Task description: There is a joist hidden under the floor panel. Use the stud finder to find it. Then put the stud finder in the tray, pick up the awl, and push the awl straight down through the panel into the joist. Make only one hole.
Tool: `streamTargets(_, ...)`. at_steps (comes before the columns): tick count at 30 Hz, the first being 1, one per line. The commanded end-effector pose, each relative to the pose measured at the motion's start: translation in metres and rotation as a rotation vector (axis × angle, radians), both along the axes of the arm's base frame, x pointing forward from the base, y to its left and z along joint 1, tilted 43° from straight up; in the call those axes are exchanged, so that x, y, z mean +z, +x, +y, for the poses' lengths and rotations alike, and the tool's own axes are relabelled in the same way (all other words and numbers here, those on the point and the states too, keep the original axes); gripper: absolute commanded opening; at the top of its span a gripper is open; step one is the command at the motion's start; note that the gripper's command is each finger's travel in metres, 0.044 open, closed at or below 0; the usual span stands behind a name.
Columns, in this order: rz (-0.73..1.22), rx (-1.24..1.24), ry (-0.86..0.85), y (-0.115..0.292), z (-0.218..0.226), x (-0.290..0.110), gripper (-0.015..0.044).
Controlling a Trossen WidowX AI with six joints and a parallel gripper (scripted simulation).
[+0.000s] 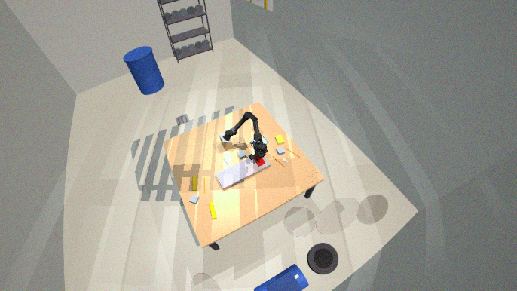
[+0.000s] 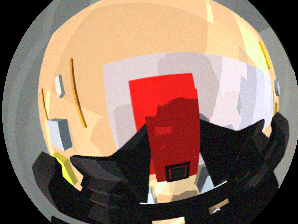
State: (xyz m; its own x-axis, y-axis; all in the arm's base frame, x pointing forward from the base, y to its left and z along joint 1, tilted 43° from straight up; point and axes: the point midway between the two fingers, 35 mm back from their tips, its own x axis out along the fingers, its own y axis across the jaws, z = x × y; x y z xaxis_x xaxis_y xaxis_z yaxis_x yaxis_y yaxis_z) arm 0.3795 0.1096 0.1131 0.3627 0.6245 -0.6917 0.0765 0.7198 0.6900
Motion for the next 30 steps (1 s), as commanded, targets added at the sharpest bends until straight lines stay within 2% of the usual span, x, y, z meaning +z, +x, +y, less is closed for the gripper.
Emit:
streamTargets(1,0.005,-0.001,0.0,-0.002,-0.006,-0.007,0.0)
streamTargets(30,0.006,-0.001,-0.002,-0.006,-0.039,-0.038,0.0)
